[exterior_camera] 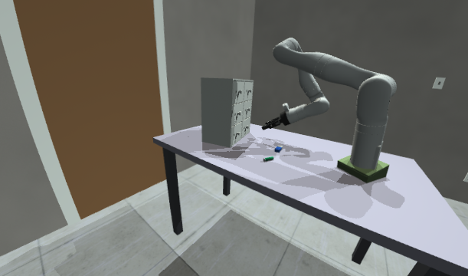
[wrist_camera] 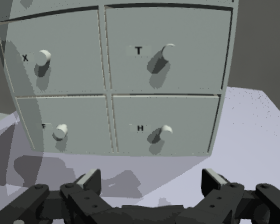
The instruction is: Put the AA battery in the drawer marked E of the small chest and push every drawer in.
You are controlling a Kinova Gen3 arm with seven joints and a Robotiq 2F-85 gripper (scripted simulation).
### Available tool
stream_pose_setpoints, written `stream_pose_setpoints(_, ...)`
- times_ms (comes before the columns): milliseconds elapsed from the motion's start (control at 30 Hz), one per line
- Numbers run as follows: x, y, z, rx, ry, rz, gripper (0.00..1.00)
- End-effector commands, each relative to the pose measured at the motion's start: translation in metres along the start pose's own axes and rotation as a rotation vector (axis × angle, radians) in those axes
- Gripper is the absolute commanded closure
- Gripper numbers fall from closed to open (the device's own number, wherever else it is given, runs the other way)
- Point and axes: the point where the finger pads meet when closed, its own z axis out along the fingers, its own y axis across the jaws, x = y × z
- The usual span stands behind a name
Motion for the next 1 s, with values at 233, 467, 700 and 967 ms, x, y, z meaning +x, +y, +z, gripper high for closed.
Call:
stream_pose_setpoints(233,-0.0214,-0.0002,0.0065,0.003,-0.017,0.013,0.00)
stream_pose_setpoints(467,-0.0214,-0.0002,0.0065,0.003,-0.017,0.013,0.00)
stream_pose_setpoints(700,-0.0214,-0.0002,0.0065,0.003,-0.017,0.013,0.00)
stream_pose_setpoints(967,-0.0214,-0.0002,0.0065,0.003,-0.017,0.013,0.00)
